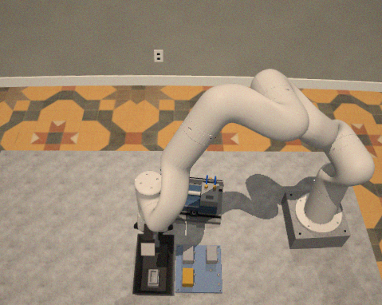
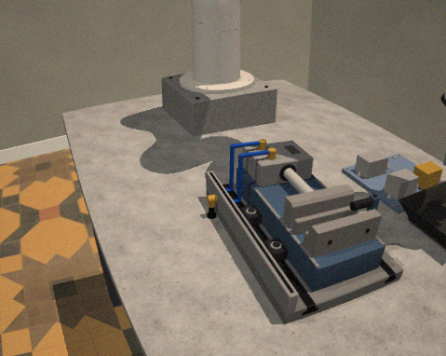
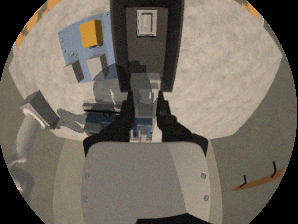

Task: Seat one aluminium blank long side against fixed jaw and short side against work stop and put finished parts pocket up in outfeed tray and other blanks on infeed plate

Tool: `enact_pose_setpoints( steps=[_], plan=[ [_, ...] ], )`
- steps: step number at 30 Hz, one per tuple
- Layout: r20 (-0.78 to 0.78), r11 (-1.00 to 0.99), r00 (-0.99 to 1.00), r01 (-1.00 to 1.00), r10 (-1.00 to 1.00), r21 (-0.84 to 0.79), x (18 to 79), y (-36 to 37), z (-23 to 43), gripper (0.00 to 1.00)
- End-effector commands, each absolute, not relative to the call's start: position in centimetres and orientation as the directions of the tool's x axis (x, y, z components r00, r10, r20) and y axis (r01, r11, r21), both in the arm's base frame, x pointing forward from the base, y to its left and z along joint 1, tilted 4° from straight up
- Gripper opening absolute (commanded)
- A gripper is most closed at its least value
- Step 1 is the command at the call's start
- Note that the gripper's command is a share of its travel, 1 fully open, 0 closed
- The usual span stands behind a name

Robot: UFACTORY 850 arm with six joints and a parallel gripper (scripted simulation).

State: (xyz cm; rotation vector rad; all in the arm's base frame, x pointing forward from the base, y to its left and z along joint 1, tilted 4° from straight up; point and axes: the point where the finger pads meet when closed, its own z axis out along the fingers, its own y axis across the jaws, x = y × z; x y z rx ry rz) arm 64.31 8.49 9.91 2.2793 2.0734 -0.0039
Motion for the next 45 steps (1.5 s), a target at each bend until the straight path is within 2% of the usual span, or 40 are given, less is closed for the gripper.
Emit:
enact_pose_setpoints(
  steps=[1,45],
  plan=[
    [-0.043,-0.093,0.095,0.995,0.995,0.045,64.5,8.8,10.0,0.00],
    [-0.043,-0.093,0.095,0.995,0.995,0.045,64.6,8.7,7.1,0.00]
  ],
)
